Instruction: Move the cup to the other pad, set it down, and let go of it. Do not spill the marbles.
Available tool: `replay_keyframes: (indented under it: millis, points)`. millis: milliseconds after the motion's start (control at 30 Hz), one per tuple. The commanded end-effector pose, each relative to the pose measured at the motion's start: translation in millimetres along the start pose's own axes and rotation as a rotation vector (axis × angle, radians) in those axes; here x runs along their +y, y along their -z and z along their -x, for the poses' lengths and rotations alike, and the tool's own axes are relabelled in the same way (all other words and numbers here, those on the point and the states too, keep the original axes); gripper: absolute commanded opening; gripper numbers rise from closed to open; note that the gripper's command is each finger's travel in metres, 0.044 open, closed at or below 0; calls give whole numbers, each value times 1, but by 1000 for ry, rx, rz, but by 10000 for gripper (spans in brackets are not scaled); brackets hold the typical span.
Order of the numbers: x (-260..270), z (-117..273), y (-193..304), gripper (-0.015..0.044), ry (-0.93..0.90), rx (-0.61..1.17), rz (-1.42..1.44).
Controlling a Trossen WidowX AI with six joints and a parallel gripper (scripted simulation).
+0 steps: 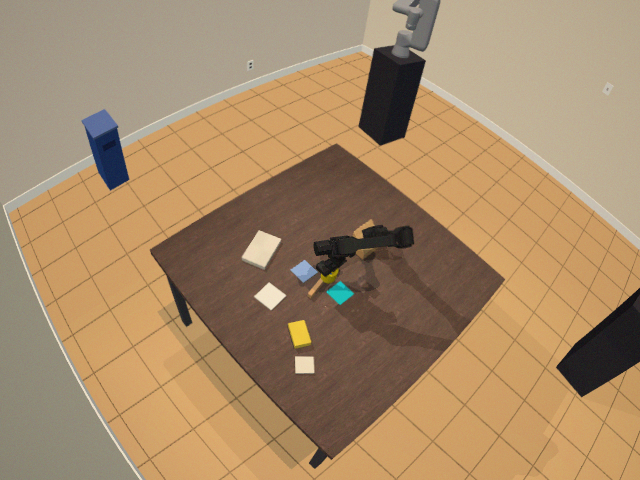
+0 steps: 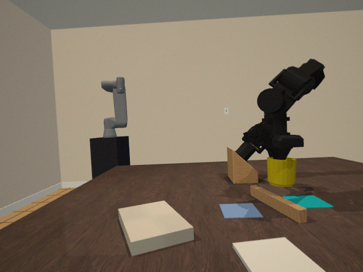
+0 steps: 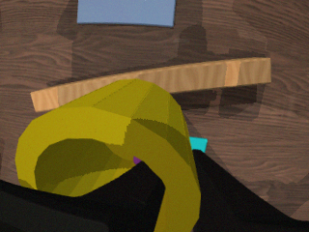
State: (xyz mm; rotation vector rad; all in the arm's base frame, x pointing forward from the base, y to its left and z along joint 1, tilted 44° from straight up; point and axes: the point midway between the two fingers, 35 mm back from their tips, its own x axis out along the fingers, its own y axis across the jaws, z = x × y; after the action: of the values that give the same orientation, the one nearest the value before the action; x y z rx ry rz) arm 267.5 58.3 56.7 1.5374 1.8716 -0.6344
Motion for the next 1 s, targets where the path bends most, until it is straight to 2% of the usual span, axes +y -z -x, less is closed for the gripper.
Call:
replay_keyframes:
  millis: [0, 967]
  points:
    - [-2, 1, 9, 0, -3, 3, -4]
    - [-17, 4, 71, 0, -2, 7, -4]
